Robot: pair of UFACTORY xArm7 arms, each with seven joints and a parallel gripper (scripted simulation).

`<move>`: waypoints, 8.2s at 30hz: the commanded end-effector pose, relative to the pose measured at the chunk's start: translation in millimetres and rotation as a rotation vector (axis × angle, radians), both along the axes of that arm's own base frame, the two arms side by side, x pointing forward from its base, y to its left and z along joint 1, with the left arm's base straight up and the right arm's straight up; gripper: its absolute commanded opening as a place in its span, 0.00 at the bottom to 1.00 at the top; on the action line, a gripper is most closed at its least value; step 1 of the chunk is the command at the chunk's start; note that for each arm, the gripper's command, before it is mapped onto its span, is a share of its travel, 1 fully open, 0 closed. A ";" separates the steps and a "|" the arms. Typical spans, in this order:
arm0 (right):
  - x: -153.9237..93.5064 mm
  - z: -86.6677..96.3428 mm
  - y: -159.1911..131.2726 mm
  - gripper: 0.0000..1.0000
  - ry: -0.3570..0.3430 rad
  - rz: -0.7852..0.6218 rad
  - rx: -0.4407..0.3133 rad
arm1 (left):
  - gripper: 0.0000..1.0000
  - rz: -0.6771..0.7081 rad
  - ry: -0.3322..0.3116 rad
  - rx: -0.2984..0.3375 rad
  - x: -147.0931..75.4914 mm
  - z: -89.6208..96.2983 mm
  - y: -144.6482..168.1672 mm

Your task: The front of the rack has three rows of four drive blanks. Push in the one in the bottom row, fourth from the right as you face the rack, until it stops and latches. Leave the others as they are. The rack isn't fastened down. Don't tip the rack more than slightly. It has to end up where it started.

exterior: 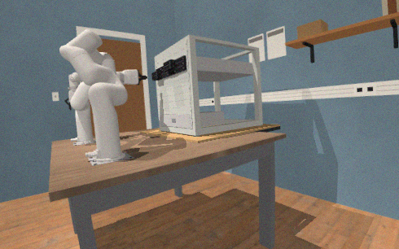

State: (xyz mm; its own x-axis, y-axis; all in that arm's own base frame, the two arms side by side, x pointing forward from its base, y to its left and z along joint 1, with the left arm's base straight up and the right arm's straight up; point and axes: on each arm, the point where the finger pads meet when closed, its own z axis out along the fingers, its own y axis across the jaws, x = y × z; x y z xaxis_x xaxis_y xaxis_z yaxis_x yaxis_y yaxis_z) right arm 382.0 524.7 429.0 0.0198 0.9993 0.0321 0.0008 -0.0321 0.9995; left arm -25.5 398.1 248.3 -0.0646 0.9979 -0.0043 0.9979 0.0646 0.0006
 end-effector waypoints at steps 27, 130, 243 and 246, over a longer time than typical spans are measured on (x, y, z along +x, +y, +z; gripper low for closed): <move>1.1 -1.5 1.7 0.00 -0.002 -0.001 -0.029 | 1.00 0.000 0.001 0.004 -0.4 1.7 1.1; 88.1 -0.8 -0.3 0.00 -0.003 -0.001 -0.029 | 1.00 0.000 0.001 0.004 -0.4 1.7 1.1; 1.8 -1.1 1.6 1.00 -0.002 -0.001 -0.029 | 1.00 0.000 0.001 0.004 -0.4 1.7 1.1; 1.8 -1.1 1.6 1.00 -0.002 -0.001 -0.029 | 1.00 0.000 0.001 0.004 -0.4 1.7 1.1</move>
